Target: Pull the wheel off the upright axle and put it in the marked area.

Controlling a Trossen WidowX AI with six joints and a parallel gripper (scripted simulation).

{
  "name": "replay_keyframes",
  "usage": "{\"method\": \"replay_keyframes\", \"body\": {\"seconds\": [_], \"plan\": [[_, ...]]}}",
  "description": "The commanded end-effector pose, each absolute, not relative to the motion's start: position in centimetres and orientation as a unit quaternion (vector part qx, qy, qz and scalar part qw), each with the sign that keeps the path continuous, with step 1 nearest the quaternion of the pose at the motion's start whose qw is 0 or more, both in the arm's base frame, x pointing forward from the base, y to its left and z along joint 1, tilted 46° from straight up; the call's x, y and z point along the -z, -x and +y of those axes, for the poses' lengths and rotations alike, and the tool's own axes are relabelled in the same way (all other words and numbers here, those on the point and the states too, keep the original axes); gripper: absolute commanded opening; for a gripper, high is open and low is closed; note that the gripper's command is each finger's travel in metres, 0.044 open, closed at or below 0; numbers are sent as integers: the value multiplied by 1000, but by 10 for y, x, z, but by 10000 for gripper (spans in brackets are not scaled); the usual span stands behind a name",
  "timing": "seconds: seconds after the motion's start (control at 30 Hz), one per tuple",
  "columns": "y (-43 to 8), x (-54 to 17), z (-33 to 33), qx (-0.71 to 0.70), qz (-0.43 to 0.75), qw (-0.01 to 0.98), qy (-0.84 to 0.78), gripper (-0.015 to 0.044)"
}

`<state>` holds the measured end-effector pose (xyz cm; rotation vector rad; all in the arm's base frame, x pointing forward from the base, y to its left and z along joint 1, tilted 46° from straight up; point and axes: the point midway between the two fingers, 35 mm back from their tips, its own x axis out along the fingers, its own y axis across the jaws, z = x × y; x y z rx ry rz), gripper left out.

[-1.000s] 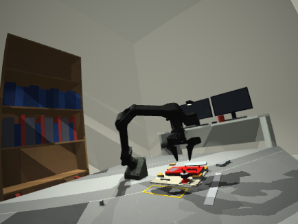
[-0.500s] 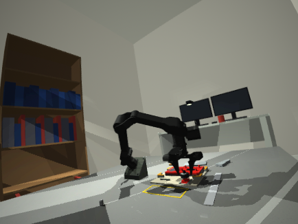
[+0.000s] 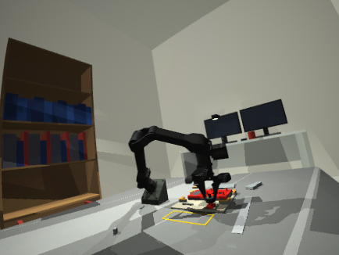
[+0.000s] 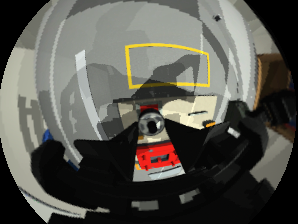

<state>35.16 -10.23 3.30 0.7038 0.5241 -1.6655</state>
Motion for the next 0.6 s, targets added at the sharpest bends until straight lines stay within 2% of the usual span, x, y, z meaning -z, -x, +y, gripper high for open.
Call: {"method": "replay_keyframes", "body": {"seconds": [0.0,0.1,0.57], "plan": [[-351,-33,-102,716,225,588,-302,63],[-352,-34,-102,716,225,588,-302,0],[-352,-37,-98,716,225,588,-302,0]]}}
